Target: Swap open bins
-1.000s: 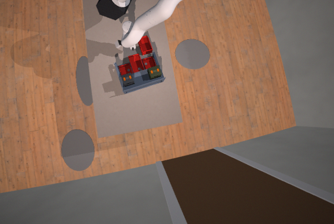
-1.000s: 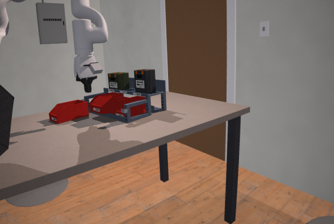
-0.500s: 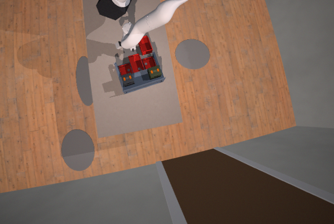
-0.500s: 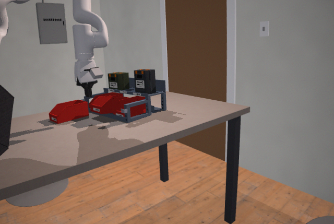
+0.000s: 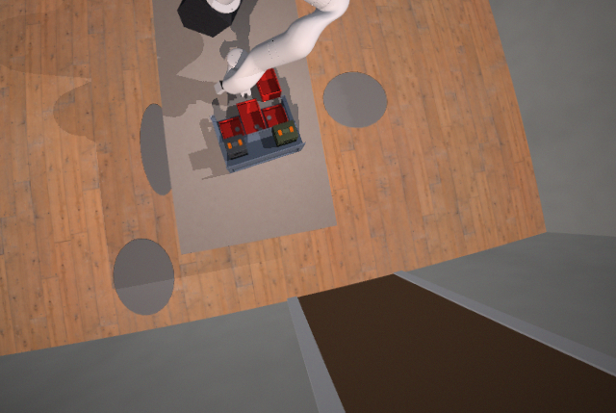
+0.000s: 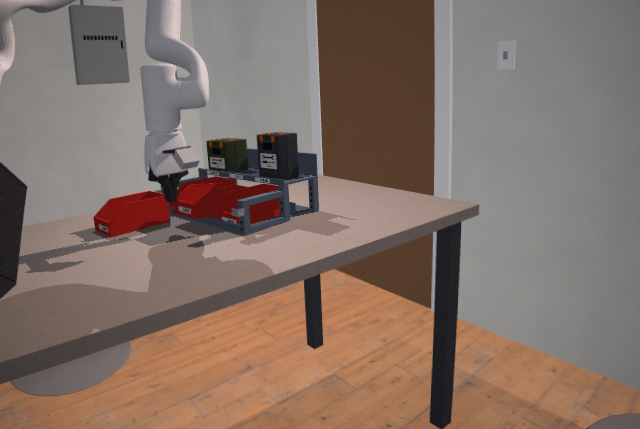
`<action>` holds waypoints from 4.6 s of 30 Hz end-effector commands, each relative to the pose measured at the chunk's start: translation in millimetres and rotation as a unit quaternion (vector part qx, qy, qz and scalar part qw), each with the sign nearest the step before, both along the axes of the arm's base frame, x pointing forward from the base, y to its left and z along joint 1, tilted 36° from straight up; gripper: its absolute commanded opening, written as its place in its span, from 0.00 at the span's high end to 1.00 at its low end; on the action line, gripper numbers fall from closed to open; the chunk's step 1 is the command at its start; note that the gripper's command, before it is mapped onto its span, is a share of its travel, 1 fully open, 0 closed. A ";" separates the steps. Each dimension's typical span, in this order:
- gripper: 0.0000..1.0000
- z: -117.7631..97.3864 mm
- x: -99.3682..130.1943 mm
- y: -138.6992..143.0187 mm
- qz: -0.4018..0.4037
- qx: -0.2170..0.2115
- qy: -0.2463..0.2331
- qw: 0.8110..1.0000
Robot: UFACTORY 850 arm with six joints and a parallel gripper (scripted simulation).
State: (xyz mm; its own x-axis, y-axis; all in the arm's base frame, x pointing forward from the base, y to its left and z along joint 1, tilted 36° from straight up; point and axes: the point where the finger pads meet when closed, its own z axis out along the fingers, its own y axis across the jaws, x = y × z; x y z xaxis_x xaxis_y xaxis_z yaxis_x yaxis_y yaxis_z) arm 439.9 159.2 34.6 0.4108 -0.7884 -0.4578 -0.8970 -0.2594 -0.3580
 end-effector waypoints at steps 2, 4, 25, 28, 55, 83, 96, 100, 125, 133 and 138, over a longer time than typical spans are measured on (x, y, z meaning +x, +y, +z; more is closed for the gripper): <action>1.00 -15.8 4.1 10.8 -0.001 0.000 -0.001 1.000; 1.00 -20.8 5.1 14.3 -0.001 0.000 -0.001 1.000; 1.00 -39.7 8.9 27.2 -0.001 0.000 -0.001 1.000; 1.00 -39.7 8.9 27.2 -0.001 0.000 -0.001 1.000; 1.00 -39.7 9.4 27.1 -0.001 0.000 -0.001 1.000; 1.00 -33.5 24.1 31.2 -0.001 0.000 -0.001 1.000; 1.00 -33.3 24.6 31.4 -0.001 0.000 -0.001 1.000; 1.00 -33.3 24.6 31.4 -0.001 0.000 -0.001 1.000; 1.00 -28.5 36.5 34.8 -0.001 0.000 -0.001 1.000; 1.00 -25.0 45.3 37.3 -0.001 0.000 -0.001 1.000; 1.00 -22.2 52.2 39.3 -0.001 0.000 -0.001 1.000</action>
